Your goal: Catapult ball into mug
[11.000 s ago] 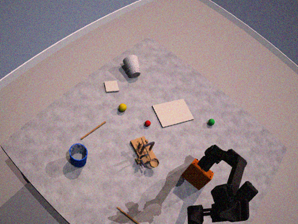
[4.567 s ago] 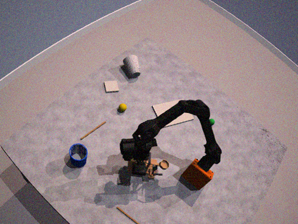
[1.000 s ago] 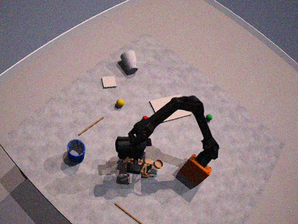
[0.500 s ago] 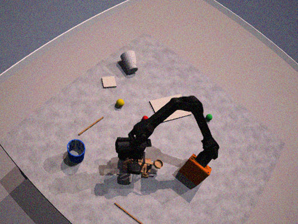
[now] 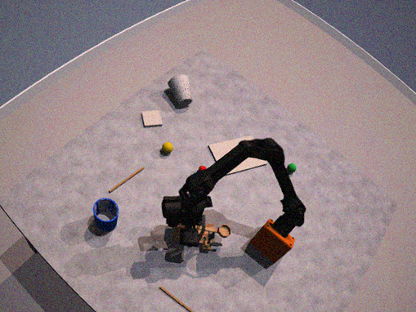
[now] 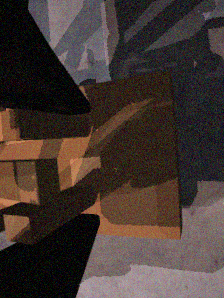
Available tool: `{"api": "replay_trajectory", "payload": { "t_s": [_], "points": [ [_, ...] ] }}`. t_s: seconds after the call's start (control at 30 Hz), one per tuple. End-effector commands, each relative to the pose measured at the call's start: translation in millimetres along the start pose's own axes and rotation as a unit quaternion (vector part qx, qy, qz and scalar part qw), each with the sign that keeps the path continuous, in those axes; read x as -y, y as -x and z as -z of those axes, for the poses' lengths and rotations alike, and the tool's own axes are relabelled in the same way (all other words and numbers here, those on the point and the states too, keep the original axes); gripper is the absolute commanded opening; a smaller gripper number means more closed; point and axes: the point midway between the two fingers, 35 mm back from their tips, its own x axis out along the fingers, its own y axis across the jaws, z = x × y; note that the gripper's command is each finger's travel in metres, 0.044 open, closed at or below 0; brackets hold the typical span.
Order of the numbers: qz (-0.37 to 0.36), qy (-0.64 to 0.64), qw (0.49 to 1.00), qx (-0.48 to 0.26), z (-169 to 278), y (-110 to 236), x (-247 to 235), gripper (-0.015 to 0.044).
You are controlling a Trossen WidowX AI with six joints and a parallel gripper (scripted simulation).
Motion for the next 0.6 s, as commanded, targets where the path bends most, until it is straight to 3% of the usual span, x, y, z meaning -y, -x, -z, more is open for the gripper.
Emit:
{"api": "replay_trajectory", "payload": {
  "t_s": [0.0,0.57],
  "points": [
    [-0.003,-0.005,1.0,0.02,-6,39,-1,0.0],
    [-0.002,-0.004,1.0,0.017,-7,17,-1,0.0]
  ]
}}
